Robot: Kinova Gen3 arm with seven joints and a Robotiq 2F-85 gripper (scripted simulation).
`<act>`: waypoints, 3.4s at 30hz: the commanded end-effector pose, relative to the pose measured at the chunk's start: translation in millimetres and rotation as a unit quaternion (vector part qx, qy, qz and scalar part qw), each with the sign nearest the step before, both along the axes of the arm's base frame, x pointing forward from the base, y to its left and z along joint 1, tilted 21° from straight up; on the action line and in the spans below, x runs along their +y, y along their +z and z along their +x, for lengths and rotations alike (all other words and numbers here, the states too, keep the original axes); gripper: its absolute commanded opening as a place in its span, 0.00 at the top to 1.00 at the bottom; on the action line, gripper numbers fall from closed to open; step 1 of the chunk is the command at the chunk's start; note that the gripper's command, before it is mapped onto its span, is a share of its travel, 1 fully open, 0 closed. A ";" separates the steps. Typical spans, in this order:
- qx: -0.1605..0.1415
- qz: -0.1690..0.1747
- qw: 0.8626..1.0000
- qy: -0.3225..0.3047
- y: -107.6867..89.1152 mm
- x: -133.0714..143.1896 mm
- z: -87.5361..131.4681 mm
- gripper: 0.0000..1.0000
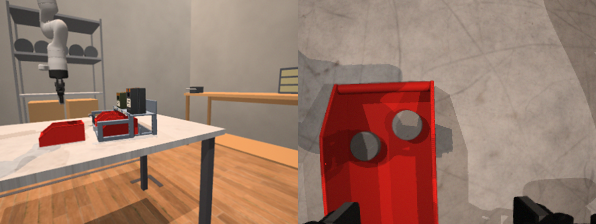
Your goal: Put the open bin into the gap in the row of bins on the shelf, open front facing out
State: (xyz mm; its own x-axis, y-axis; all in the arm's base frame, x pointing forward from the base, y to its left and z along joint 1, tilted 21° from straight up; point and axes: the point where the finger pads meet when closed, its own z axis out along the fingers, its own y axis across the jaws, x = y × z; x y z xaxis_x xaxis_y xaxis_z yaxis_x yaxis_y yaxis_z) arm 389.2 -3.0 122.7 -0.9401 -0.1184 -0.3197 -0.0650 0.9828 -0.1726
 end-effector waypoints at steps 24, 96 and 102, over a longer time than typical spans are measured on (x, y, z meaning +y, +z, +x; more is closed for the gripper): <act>0.002 0.000 1.000 -0.002 8.0 -1.4 -6.4 0.00; 0.002 0.000 1.000 -0.002 -18.6 -4.9 5.3 0.65; 0.001 0.000 1.000 -0.004 -33.6 -8.0 11.7 0.65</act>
State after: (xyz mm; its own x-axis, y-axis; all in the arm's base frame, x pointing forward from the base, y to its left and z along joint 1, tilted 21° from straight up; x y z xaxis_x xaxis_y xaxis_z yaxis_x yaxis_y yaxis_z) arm 397.2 -9.6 103.7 -0.9413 -0.1069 -0.3201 -0.0539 0.9840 -0.1700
